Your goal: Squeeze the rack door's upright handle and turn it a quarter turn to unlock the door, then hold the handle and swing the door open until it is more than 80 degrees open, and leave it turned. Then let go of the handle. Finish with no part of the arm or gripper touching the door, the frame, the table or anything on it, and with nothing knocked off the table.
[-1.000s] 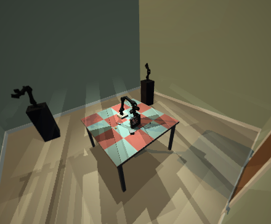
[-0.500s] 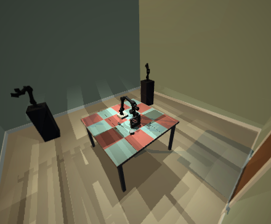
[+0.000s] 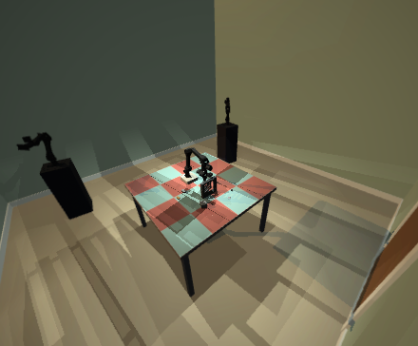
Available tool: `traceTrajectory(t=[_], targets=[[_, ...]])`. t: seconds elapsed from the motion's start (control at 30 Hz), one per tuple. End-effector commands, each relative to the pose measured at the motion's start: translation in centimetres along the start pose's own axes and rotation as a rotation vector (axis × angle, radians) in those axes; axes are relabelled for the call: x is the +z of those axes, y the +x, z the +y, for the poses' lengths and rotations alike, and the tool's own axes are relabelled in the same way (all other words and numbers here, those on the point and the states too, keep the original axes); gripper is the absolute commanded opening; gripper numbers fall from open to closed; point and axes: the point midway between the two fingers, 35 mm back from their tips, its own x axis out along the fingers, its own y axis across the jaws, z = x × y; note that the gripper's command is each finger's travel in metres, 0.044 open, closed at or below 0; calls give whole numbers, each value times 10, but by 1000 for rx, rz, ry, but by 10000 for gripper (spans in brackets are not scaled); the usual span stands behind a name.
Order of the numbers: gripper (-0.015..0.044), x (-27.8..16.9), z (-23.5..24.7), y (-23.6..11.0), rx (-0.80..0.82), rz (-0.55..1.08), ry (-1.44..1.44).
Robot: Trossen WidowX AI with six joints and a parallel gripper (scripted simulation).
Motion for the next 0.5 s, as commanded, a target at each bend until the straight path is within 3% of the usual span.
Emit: traceTrajectory(t=[0.0,0.47], targets=[[19,3,-4,0,16,-6,-115],[19,15,-27,0,13,-9,-341]])
